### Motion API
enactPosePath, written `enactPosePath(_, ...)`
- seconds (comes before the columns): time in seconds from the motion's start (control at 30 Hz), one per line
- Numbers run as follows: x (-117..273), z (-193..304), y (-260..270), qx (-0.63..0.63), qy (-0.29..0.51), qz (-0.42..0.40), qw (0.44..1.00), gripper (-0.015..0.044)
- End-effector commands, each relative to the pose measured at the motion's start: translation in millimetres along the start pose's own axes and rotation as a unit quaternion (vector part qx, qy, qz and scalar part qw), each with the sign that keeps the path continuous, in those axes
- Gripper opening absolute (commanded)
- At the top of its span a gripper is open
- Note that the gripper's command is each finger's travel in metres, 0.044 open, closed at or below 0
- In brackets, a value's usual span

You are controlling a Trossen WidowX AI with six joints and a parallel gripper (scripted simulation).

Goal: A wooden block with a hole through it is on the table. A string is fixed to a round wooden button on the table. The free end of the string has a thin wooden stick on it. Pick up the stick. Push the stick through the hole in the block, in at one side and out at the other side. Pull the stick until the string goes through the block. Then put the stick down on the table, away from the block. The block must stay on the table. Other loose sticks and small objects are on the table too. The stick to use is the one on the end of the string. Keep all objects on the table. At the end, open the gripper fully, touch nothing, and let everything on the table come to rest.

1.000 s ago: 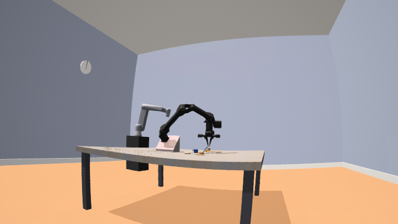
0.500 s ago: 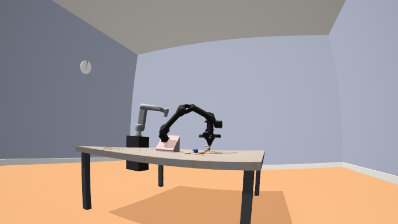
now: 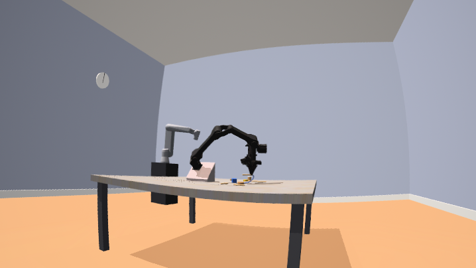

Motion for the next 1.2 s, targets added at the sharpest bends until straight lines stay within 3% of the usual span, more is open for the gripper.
enactPosePath(0.0, 1.6, 1.5, 5.7, -0.071, 0.002, -0.003, 0.997, 0.0)
enactPosePath(1.17, 4.0, 35.7, 5.8, -0.083, 0.003, -0.003, 0.997, 0.0)
Point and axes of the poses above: the point midway between the two fingers, 35 mm back from their tips, its own x axis back along the fingers, its own y axis across the jaws, z = x × y, the point moved 8 cm from there along x, back along the fingers, and after that the axes turned 15 degrees about -x, right-handed, at the moved point
